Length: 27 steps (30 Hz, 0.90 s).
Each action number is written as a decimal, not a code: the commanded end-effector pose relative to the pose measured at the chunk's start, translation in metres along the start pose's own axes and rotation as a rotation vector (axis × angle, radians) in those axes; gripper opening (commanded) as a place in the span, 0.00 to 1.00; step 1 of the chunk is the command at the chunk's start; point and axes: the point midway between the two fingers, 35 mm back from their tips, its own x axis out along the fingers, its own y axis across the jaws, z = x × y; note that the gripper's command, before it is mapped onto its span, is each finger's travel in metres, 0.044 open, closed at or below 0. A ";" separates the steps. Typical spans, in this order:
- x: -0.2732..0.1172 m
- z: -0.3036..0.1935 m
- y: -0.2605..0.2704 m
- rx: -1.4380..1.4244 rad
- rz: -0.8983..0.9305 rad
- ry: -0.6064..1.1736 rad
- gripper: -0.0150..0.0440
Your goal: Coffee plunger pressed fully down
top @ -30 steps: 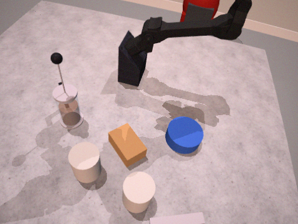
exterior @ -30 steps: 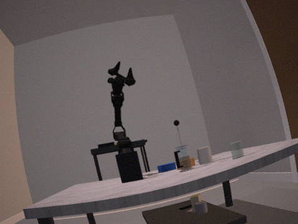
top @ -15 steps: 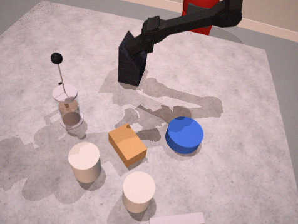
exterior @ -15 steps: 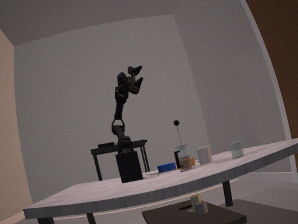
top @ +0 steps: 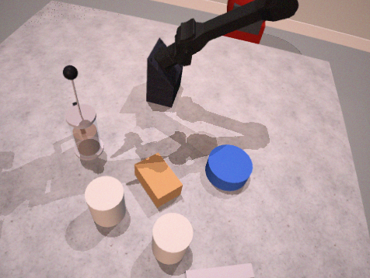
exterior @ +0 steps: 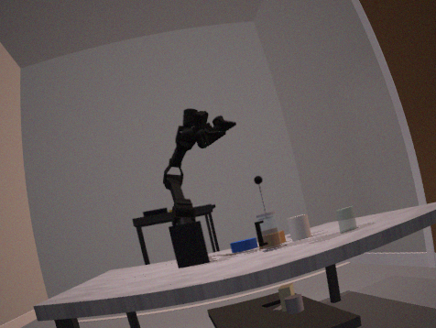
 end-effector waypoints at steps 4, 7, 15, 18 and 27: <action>0.040 -0.083 -0.035 -0.462 0.108 0.346 1.00; 0.044 -0.100 -0.040 -0.560 0.160 0.404 1.00; 0.052 -0.136 -0.060 -0.566 0.159 0.407 1.00; 0.054 -0.152 -0.068 -0.565 0.158 0.406 1.00; 0.059 -0.154 -0.068 -0.566 0.160 0.407 1.00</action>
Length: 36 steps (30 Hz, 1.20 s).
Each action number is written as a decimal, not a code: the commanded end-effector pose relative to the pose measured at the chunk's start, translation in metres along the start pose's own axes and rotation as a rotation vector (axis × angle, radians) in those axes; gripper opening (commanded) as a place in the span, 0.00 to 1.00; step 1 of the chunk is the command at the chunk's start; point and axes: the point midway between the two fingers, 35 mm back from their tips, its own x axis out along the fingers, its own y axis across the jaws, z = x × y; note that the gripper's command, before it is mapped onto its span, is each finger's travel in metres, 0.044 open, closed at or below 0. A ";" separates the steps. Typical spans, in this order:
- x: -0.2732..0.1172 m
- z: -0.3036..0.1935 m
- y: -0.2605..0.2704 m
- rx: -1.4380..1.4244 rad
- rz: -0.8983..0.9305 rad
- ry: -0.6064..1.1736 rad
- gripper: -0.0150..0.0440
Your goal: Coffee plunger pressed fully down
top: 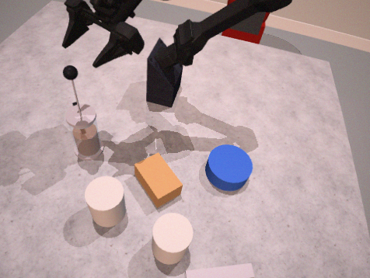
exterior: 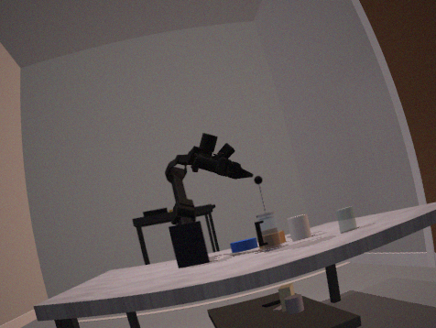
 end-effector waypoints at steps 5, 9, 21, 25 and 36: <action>0.013 -0.005 -0.001 0.007 -0.002 0.008 1.00; 0.019 -0.005 -0.001 0.006 -0.002 0.008 1.00; 0.039 -0.006 0.000 0.006 0.002 0.005 1.00; 0.040 -0.006 0.000 0.006 0.002 0.005 0.91; 0.040 -0.006 0.000 0.006 0.002 0.005 0.45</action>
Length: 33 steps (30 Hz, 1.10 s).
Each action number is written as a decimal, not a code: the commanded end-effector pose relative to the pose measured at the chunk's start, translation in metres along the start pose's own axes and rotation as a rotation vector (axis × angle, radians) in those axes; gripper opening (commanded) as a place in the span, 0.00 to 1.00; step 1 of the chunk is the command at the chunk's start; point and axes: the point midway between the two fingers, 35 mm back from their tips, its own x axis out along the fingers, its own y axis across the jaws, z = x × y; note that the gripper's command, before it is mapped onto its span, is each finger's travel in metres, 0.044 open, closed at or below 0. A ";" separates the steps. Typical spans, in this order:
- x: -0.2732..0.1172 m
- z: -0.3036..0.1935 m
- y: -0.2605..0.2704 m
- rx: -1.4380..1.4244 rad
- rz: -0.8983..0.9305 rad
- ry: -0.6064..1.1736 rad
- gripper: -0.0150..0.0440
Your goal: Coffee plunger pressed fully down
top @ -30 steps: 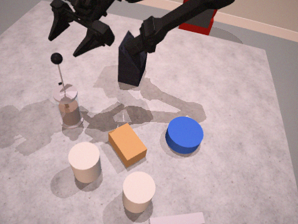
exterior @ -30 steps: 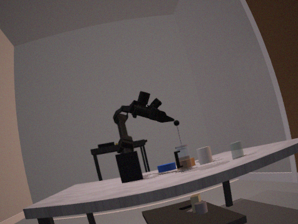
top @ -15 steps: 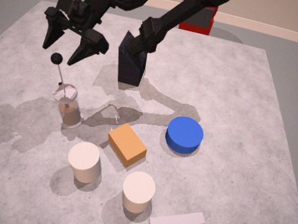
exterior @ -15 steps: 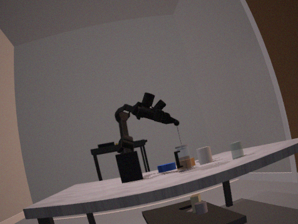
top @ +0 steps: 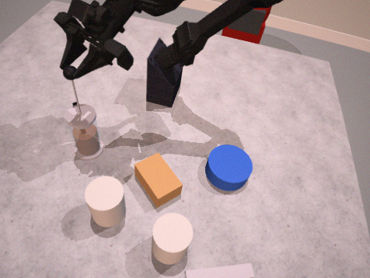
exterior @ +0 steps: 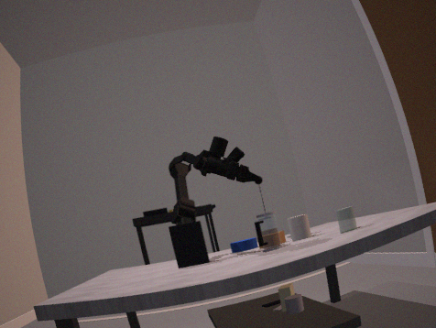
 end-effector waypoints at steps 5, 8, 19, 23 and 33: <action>0.001 -0.002 -0.001 0.007 -0.004 0.004 0.45; 0.001 -0.002 -0.001 0.007 -0.004 0.004 0.45; 0.011 -0.012 -0.003 0.007 -0.005 0.006 0.45; 0.015 -0.017 -0.004 0.007 -0.006 0.006 0.45; 0.027 -0.029 -0.005 0.006 -0.007 0.007 0.45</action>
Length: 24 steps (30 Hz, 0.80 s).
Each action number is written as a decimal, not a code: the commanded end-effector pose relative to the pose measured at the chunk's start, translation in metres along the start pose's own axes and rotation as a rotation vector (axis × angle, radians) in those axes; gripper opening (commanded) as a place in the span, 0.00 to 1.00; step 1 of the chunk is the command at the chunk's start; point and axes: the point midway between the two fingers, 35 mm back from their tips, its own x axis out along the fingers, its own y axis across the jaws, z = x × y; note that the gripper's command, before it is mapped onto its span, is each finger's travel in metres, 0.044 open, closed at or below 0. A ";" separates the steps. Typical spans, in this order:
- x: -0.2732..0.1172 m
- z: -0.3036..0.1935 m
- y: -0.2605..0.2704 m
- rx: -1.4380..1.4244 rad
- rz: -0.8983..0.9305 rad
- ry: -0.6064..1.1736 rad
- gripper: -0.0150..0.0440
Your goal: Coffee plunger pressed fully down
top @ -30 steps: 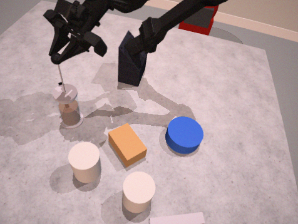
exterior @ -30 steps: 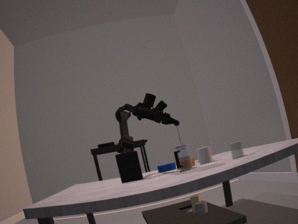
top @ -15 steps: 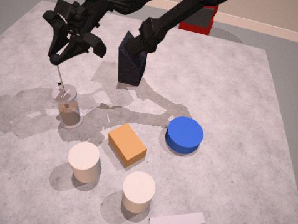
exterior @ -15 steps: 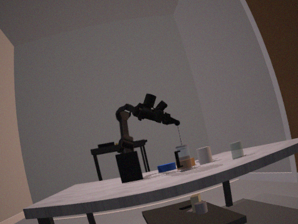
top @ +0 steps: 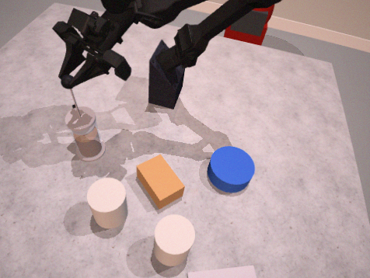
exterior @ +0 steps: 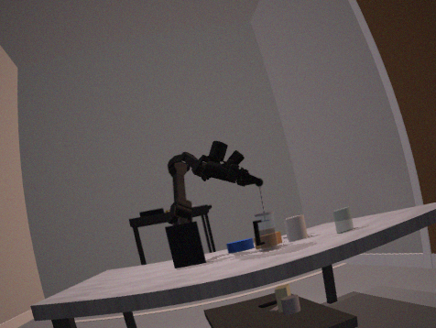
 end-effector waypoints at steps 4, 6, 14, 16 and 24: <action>0.012 -0.029 -0.004 0.026 -0.009 0.050 0.45; 0.014 -0.032 -0.004 0.026 -0.009 0.050 0.45; 0.022 -0.042 -0.003 0.026 -0.009 0.050 0.45; 0.024 -0.045 -0.003 0.027 -0.009 0.050 0.45; 0.032 -0.056 -0.002 0.027 -0.008 0.049 0.45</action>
